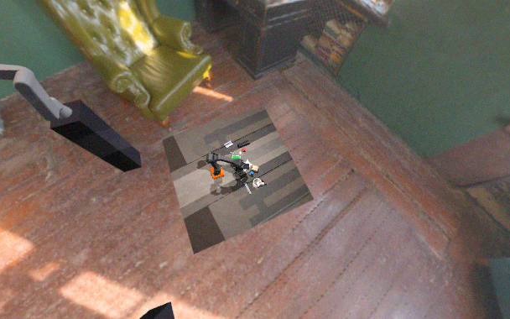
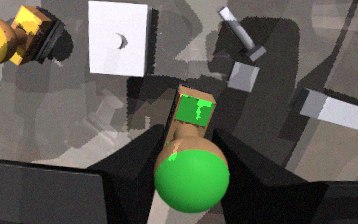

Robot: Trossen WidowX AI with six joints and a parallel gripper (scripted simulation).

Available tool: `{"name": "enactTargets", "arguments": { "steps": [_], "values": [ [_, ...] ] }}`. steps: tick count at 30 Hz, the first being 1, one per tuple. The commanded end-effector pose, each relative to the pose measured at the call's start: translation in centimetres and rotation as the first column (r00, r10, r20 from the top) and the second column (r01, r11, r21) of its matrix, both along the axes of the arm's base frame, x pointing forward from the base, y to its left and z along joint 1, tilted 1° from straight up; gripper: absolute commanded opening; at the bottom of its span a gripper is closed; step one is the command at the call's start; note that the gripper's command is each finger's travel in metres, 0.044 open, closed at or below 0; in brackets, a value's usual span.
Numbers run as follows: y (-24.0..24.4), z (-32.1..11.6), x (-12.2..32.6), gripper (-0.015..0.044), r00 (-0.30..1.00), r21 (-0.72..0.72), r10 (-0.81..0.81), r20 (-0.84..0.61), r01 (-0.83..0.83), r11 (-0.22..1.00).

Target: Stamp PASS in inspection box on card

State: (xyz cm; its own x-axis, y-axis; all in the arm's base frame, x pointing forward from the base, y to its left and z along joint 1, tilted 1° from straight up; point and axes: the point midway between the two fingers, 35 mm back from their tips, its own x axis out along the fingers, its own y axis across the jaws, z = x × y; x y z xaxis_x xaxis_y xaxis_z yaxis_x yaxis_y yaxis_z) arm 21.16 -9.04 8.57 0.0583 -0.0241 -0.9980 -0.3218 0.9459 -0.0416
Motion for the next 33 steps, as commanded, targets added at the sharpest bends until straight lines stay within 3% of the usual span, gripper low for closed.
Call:
{"name": "enactTargets", "arguments": {
  "steps": [1,33],
  "values": [
    [0.1,-0.8,0.0,0.0000,1.000,0.007,0.005,-0.003,-0.005,1.000],
    [0.2,-5.8,0.0,0.0000,1.000,0.008,0.005,-0.003,-0.005,1.000]
  ]
}}
